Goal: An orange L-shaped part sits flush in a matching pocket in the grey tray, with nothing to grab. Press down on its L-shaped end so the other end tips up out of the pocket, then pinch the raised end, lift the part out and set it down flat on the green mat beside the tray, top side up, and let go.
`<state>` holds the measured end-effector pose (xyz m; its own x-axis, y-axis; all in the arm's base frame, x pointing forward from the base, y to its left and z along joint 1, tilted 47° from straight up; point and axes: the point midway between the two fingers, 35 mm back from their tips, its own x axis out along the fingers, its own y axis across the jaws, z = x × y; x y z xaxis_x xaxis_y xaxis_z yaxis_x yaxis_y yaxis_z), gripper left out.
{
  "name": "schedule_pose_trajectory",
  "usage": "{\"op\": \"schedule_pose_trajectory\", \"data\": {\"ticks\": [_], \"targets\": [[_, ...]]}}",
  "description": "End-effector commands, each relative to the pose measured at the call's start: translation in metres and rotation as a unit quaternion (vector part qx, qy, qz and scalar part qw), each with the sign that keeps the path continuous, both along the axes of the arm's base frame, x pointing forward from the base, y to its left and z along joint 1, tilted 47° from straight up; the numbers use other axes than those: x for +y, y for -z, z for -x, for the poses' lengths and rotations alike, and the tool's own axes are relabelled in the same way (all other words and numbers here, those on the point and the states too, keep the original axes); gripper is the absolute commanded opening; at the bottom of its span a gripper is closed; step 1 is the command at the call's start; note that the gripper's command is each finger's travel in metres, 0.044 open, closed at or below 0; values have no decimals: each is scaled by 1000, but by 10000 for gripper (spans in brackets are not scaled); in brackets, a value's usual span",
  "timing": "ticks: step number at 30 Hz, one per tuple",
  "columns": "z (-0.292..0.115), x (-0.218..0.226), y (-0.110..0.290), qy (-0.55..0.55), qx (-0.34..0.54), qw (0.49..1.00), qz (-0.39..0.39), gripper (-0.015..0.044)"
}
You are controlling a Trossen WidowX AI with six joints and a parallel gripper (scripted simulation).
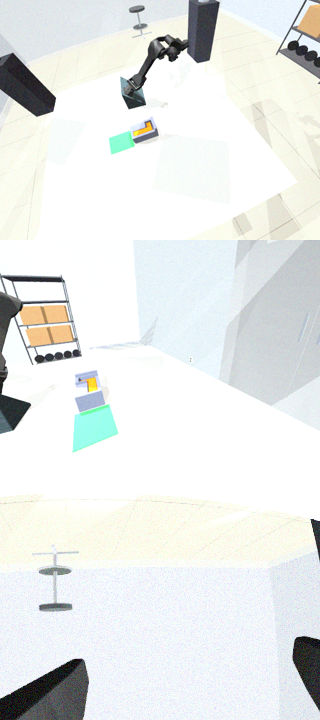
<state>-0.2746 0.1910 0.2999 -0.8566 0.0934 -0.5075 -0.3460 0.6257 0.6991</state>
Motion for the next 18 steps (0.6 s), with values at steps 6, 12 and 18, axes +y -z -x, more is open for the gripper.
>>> {"op": "schedule_pose_trajectory", "data": {"ticks": [6, 12, 18], "targets": [[-31, 38, 4, 44, -16, 998, -42, 242], [-107, 97, 15, 133, -61, 984, -99, 180], [-164, 122, 18, 168, -105, 967, -160, 180]]}}
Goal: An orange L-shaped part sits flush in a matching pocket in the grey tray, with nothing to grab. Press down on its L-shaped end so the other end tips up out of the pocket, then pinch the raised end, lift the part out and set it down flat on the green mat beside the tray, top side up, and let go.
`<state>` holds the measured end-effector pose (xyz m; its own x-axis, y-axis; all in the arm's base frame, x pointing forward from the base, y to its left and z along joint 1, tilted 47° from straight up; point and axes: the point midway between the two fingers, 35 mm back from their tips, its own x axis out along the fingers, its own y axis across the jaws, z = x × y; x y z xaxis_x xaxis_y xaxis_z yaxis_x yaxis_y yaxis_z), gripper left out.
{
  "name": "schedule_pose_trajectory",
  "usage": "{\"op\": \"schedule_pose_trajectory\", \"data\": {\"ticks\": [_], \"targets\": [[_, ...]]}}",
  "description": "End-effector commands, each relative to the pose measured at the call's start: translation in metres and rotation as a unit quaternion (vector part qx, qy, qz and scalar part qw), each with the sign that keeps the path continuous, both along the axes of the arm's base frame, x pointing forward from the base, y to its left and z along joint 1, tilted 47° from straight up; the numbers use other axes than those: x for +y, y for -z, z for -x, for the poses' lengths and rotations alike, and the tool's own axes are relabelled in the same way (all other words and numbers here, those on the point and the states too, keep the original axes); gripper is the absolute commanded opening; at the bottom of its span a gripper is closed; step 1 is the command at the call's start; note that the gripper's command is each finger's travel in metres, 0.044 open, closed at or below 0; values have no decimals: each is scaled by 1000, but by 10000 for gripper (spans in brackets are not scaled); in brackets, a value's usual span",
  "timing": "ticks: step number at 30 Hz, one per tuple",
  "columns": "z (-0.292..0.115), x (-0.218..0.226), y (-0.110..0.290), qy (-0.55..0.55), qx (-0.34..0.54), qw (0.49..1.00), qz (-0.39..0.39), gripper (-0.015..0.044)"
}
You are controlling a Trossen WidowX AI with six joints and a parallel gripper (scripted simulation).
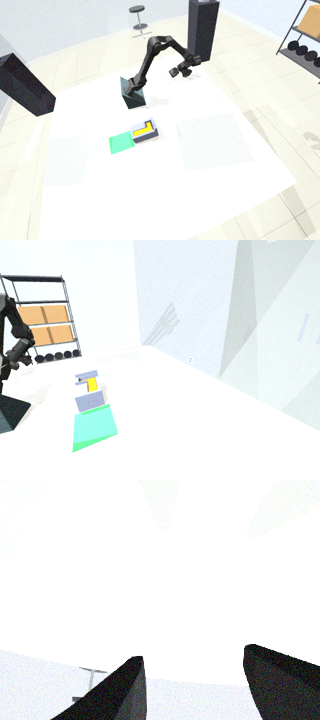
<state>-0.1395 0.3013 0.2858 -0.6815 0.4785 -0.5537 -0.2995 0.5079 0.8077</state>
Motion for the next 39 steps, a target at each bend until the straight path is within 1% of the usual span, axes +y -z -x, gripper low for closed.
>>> {"op": "schedule_pose_trajectory", "data": {"ticks": [1, 9, 15, 16, 19, 24, 29, 34, 39], "targets": [[-43, 14, 7, 33, -32, 999, -25, 180], [-163, 19, 37, 128, -103, 986, -22, 180], [-248, -4, 65, 183, -139, 973, 2, 180], [-262, -10, 71, 207, -133, 969, 17, 180], [-289, -26, 81, 223, -144, 964, 24, 180], [-343, -71, 101, 252, -158, 954, 38, 180], [-384, -128, 120, 288, -160, 943, 46, 180], [-410, -190, 135, 326, -160, 931, 44, 180], [-419, -248, 147, 358, -161, 919, 28, 180]]}}
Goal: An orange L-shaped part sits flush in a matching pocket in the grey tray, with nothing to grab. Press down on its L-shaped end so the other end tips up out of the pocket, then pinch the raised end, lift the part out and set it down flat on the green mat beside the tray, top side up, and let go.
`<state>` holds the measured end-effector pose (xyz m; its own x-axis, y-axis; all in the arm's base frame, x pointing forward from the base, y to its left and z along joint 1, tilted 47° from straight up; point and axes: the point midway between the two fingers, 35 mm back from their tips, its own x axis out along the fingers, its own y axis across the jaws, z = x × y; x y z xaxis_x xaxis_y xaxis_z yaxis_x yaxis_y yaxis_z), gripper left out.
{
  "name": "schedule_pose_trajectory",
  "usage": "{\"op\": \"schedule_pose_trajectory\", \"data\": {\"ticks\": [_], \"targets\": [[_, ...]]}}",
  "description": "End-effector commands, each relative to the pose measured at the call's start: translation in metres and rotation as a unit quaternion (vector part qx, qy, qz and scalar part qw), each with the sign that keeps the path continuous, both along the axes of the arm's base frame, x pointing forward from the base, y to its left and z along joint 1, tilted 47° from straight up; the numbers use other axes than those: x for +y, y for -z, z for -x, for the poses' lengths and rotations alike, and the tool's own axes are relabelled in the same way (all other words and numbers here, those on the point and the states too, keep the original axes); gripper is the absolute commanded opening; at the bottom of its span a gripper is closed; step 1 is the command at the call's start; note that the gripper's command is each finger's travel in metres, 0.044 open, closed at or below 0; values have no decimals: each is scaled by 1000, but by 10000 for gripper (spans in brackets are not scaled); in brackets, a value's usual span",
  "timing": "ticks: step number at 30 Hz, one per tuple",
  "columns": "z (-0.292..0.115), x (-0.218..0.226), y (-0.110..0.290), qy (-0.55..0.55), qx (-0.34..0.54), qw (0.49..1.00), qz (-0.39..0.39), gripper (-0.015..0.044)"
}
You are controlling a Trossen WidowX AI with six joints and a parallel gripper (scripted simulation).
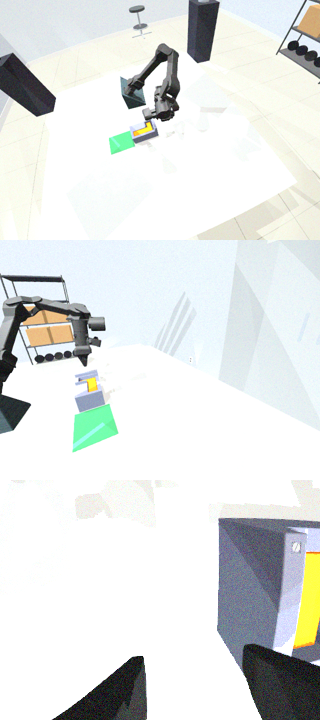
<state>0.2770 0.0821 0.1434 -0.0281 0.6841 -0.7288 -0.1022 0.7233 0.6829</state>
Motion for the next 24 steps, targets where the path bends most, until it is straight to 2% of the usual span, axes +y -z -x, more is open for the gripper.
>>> {"op": "schedule_pose_trajectory", "data": {"ticks": [1, 4, 7, 16, 24], "targets": [[-3, -40, 7, 20, -9, 1000, -20, 180], [-2, -65, 11, 35, -18, 999, -32, 180], [-2, -67, 11, 36, -19, 999, -33, 180], [-6, -14, 59, 36, -20, 999, -35, 180], [-6, -11, 63, 36, -20, 999, -35, 180]]}}
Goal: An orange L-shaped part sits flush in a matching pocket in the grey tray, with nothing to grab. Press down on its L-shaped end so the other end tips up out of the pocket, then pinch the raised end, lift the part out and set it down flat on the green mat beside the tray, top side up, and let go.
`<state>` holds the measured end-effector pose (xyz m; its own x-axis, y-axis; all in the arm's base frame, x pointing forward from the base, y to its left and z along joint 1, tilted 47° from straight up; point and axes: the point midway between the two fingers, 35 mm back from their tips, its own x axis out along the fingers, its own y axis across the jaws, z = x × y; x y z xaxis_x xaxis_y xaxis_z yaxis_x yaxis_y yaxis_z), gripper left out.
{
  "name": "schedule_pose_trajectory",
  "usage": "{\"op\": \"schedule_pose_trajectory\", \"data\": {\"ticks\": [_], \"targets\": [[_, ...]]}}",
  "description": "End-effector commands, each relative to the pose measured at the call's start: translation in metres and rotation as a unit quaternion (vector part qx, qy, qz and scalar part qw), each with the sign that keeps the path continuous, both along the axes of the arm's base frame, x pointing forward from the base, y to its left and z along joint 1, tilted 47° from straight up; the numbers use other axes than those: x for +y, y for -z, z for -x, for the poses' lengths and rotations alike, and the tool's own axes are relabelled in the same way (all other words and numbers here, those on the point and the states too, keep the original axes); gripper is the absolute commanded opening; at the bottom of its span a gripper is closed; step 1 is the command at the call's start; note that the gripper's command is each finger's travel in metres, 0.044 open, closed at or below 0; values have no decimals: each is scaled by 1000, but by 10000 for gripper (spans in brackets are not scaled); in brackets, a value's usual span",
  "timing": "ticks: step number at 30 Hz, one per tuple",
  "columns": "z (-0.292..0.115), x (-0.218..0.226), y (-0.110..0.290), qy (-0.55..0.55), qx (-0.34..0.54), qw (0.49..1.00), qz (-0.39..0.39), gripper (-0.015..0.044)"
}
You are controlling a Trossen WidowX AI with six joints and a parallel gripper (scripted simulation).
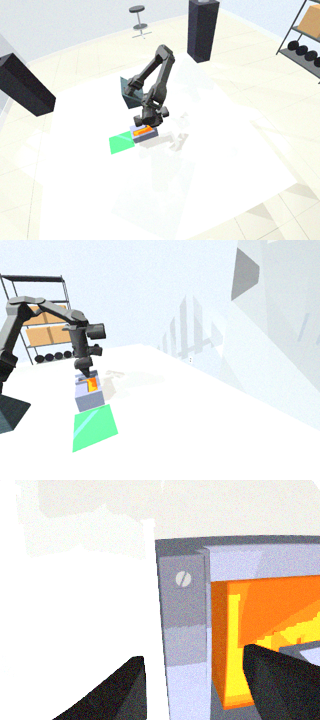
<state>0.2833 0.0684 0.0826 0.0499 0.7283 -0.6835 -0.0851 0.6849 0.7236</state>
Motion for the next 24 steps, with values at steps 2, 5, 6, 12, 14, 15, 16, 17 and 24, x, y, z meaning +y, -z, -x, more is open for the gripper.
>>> {"op": "schedule_pose_trajectory", "data": {"ticks": [2, 5, 6, 12, 14, 15, 16, 17, 24], "targets": [[0, 5, 4, 2, 2, 1000, -3, 180], [-1, 9, 7, 2, 2, 1000, -3, 180], [-1, 10, 8, 2, 2, 1000, -3, 180], [-1, 17, 15, 2, 2, 1000, -3, 180], [-1, 20, 17, 2, 2, 1000, -3, 180], [-1, 21, 18, 2, 2, 1000, -3, 180], [-1, 22, 19, 2, 2, 1000, -4, 180], [-1, 23, 20, 2, 2, 1000, -4, 180], [-1, 28, 24, 2, 2, 1000, -4, 180]]}}
